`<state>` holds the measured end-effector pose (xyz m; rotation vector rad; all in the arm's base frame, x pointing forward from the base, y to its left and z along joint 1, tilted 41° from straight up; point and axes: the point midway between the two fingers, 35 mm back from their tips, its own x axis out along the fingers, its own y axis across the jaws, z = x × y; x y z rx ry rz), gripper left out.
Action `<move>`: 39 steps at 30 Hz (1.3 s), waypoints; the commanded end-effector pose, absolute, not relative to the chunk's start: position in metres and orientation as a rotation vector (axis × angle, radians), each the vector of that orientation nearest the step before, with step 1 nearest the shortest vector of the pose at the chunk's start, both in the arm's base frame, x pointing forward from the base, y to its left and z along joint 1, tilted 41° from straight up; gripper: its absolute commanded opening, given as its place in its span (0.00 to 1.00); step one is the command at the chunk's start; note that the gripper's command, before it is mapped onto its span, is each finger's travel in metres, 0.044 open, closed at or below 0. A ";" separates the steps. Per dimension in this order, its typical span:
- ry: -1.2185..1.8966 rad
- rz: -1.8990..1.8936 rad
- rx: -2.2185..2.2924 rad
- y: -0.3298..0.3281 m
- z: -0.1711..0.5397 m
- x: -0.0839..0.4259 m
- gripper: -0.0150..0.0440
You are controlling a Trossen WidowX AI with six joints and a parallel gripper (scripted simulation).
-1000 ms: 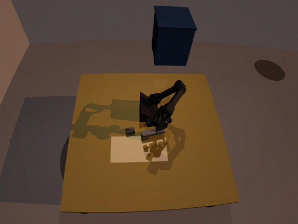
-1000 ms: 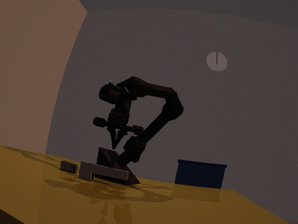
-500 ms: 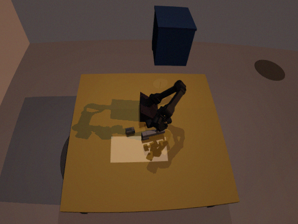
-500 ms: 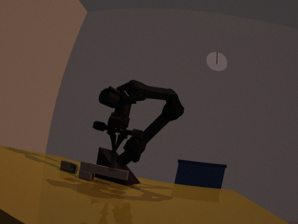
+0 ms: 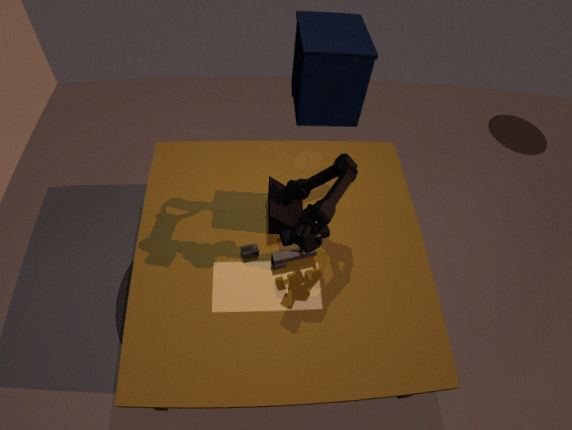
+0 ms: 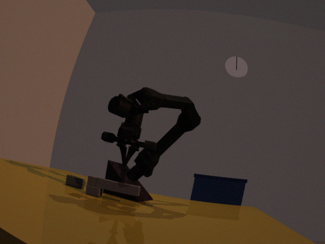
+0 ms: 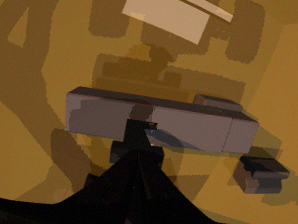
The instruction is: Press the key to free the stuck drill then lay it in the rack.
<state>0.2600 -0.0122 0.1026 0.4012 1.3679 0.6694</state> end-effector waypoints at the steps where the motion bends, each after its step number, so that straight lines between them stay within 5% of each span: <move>1: 1.379 0.677 0.408 -0.008 0.098 0.260 0.25; 39: 1.379 0.677 0.408 0.000 0.089 0.255 0.25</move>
